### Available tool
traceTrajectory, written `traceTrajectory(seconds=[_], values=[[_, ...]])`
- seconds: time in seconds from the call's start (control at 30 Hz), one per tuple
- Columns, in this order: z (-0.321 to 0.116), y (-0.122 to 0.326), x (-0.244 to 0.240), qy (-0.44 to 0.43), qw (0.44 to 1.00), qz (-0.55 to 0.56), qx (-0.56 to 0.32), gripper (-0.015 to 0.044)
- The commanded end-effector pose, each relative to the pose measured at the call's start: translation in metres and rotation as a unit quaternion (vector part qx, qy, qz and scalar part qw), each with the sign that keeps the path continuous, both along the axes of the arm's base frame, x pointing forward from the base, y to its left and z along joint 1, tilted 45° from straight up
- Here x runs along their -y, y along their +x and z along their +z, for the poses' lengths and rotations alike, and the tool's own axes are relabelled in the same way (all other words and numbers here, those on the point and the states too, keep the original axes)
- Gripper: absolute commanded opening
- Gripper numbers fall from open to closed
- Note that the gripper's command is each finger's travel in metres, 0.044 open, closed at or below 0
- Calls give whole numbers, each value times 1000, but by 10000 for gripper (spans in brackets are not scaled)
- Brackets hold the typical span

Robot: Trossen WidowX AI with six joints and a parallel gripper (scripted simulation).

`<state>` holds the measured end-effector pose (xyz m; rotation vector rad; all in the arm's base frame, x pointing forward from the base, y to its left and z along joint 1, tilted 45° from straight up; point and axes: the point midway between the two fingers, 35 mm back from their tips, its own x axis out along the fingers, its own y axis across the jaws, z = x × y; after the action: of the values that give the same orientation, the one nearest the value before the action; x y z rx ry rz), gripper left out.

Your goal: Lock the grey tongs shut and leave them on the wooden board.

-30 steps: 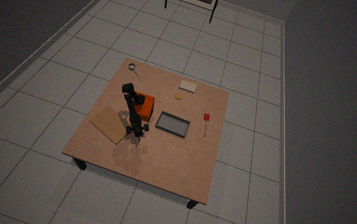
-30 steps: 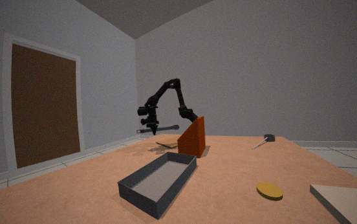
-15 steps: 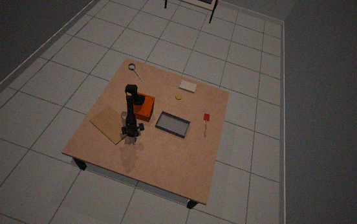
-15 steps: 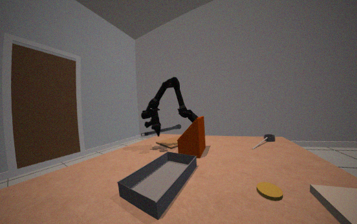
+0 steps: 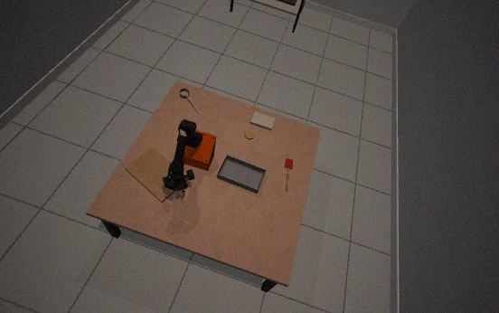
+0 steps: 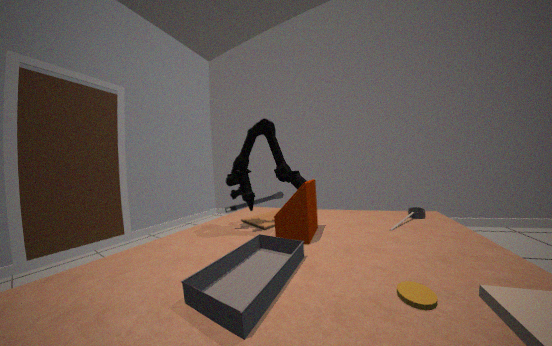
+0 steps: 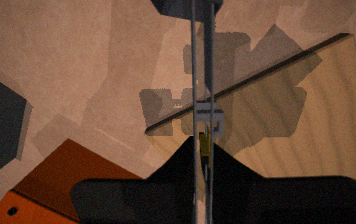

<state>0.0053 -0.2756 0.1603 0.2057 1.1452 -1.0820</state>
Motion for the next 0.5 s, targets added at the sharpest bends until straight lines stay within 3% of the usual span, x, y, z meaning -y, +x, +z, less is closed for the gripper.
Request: traceTrajectory(seconds=[0.0, 0.47], values=[[-3, -12, 0, 6, 1000, 11, -3, -150], [-11, -56, -3, 12, 999, 42, -11, -150]])
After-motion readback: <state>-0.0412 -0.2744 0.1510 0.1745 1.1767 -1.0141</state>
